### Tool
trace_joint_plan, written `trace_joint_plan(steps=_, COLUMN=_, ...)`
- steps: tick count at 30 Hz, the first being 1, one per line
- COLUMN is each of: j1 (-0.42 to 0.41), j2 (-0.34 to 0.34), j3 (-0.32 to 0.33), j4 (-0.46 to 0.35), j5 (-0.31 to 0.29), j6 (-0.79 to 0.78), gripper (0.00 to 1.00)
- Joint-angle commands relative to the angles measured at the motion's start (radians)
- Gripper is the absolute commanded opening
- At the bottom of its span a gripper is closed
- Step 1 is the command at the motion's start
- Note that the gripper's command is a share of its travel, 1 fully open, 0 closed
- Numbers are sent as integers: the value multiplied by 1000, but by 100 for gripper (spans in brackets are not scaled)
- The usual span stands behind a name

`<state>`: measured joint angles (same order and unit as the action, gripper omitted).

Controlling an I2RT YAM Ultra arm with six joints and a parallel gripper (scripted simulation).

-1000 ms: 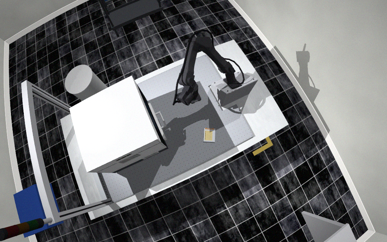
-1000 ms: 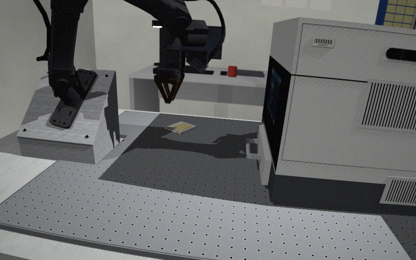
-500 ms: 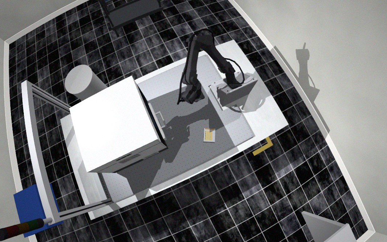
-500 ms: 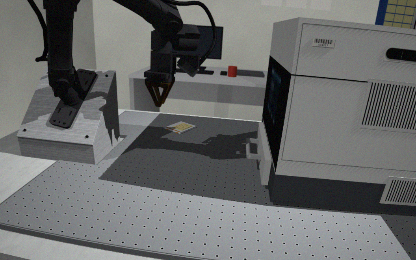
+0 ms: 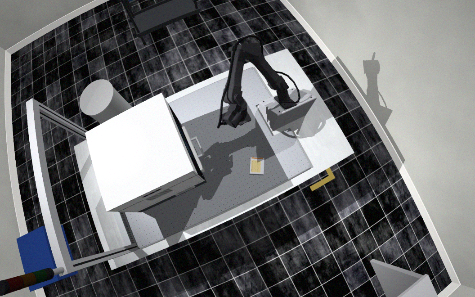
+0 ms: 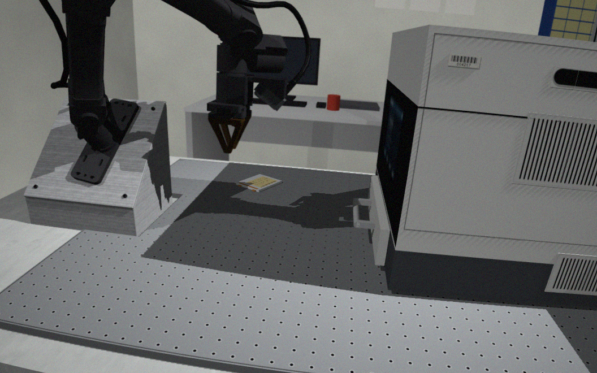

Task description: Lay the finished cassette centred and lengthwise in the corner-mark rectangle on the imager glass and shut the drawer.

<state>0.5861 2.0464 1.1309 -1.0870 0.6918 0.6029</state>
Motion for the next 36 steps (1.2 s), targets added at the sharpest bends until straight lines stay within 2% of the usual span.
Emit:
trace_joint_plan(steps=1, j1=23, j2=-31, j3=32, j4=18, j5=9, j6=-9, gripper=35)
trace_joint_plan(steps=12, j1=23, j2=-31, j3=32, j4=18, j5=9, j6=-9, gripper=35)
trace_joint_plan(steps=15, j1=50, j2=-37, j3=68, j4=-67, j5=-18, j6=34, gripper=35)
trace_joint_plan(steps=17, j1=50, j2=-37, j3=68, j4=-67, j5=-18, j6=34, gripper=35)
trace_joint_plan(steps=20, j1=79, j2=-39, j3=111, j4=-131, j5=-29, j6=66, gripper=35)
trace_joint_plan(steps=36, j1=82, j2=-34, j3=121, j4=-143, j5=-23, j6=74, gripper=35)
